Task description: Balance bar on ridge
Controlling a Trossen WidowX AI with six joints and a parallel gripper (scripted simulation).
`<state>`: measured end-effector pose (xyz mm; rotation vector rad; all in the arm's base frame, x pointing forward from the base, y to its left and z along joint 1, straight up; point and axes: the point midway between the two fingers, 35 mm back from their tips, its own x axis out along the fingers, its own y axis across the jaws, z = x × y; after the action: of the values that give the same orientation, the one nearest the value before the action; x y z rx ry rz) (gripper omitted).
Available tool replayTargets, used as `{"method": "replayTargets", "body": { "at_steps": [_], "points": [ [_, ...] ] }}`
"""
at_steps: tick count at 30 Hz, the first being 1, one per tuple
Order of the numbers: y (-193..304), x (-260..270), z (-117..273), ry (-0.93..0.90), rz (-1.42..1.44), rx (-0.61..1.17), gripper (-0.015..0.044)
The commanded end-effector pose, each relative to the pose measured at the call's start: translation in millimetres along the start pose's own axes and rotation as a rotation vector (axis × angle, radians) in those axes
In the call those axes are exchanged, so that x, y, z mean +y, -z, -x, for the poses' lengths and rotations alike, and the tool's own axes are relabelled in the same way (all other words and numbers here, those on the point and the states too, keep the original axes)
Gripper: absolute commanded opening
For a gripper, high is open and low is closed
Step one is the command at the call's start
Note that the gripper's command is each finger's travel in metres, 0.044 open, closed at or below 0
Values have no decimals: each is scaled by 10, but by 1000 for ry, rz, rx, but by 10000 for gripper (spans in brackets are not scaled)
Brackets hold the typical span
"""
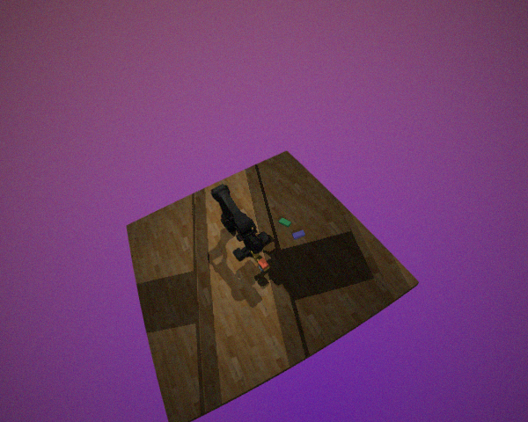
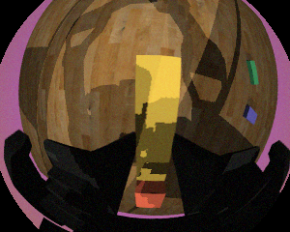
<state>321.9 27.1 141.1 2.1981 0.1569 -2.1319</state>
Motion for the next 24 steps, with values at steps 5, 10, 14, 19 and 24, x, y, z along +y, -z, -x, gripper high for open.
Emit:
{"method": "replayTargets", "body": {
  "at_steps": [5,10,14,19,24],
  "points": [
    [-6,-85,-35,8,-24,-1,0],
    [-2,-99,-114,10,-21,-1,0],
    [0,-98,-181,10,-21,-1,0],
    [-1,-96,-263,10,-22,-1,0],
    [-4,-95,-346,10,-22,-1,0]
  ]
}}
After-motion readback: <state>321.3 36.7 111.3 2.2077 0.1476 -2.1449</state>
